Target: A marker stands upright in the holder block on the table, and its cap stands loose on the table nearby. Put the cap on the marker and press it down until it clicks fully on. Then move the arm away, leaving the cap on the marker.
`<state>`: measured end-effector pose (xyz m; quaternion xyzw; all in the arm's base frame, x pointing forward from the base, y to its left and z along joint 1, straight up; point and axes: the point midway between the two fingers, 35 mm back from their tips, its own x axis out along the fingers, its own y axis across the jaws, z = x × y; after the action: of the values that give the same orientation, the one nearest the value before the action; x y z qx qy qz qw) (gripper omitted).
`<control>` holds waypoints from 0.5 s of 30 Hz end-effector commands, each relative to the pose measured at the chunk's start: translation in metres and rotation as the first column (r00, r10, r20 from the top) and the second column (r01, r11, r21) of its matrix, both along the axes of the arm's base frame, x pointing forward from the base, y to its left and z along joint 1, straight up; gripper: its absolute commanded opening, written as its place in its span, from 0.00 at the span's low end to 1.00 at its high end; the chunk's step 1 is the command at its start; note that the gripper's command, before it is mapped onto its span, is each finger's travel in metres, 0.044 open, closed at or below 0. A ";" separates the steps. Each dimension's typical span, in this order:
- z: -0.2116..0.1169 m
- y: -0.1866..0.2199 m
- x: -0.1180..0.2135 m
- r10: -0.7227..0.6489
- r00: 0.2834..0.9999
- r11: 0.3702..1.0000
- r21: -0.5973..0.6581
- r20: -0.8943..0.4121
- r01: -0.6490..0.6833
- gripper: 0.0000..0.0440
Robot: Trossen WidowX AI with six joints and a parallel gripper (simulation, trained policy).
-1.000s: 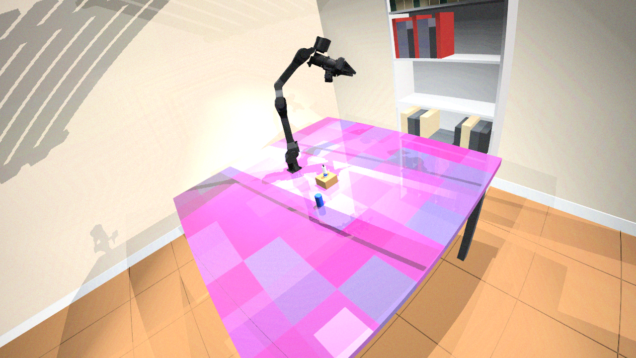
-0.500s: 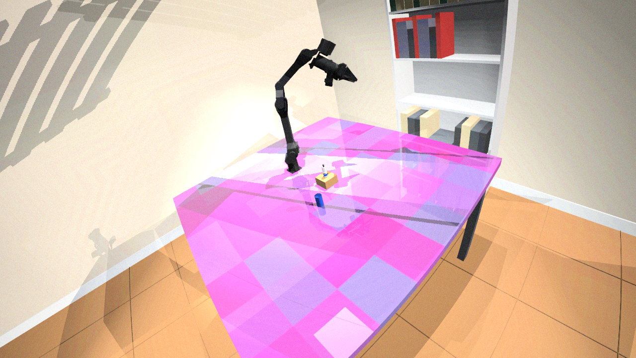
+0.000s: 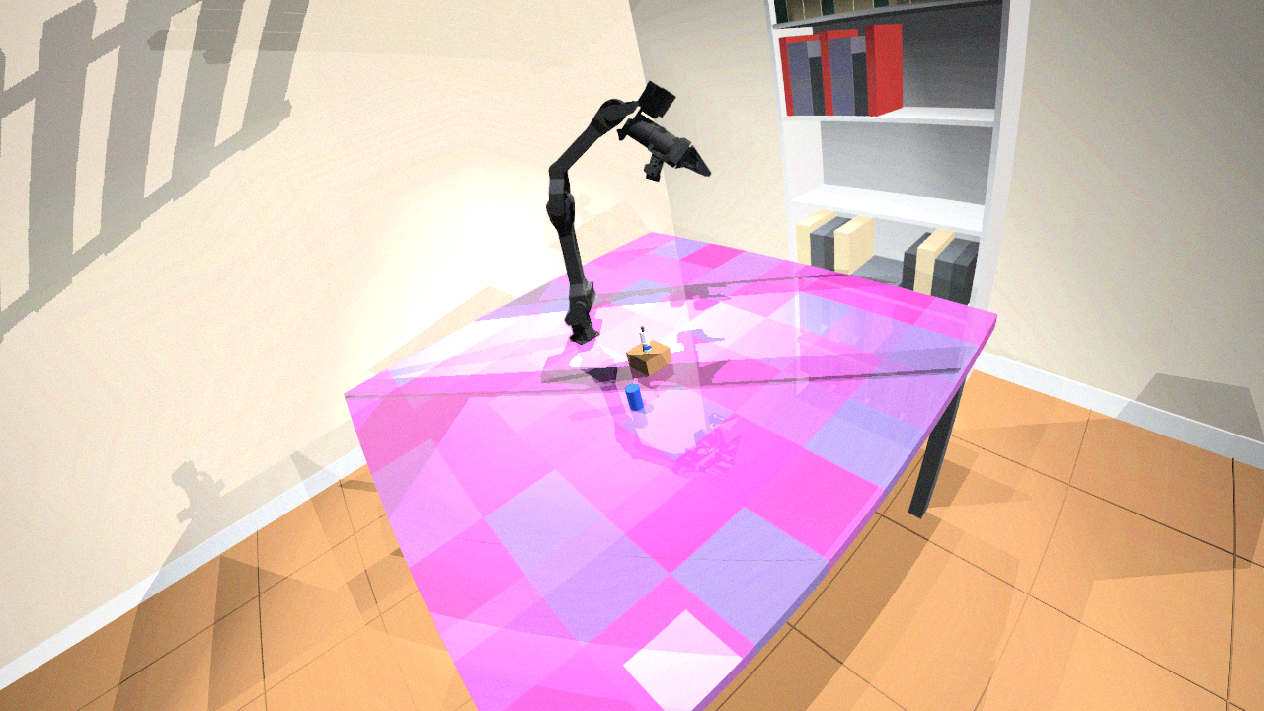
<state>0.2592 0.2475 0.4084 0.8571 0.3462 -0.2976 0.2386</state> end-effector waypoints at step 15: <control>-0.028 -0.030 0.027 -0.103 0.989 0.994 -0.052 -0.108 0.098 0.78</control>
<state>0.2828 0.2198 0.3872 0.8535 0.3114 -0.3510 0.2266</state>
